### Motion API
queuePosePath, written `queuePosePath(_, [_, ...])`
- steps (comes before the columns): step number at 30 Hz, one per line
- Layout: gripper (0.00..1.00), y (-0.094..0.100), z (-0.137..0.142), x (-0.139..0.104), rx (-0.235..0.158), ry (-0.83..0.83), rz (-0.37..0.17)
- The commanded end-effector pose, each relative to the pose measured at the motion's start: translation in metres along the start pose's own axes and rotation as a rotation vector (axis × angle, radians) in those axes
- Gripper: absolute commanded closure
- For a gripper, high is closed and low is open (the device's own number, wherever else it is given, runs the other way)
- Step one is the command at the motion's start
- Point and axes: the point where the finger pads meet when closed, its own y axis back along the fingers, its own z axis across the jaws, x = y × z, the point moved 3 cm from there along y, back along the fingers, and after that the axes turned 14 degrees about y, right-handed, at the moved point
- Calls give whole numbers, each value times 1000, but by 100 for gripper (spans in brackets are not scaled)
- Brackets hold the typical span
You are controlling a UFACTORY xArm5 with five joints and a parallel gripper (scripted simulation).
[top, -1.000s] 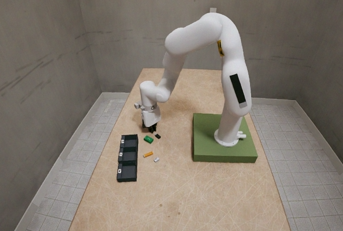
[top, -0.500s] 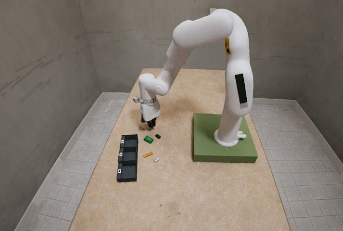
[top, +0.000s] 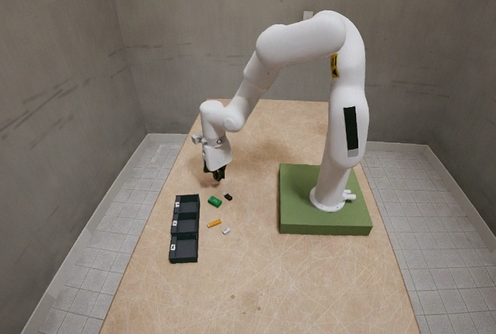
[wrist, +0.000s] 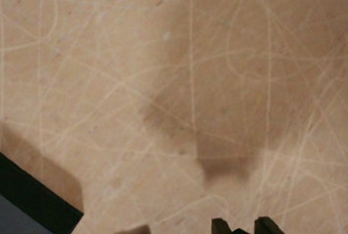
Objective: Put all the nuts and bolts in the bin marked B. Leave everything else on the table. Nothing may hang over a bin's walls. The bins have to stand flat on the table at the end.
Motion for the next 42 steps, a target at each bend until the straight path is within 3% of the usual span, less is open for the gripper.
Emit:
queuePosePath(1, [89,2,-1,1,2,0,4])
queuePosePath(10, [89,8,0,1,2,0,4])
queuePosePath(19, [89,8,-54,8,2,0,4])
queuePosePath(25, [89,8,-72,10,2,0,4])
queuePosePath(36, [89,8,-137,18,6,-386,8])
queuePosePath(38, [89,8,-137,18,6,-386,8])
queuePosePath(42, [89,8,-154,21,7,-550,6])
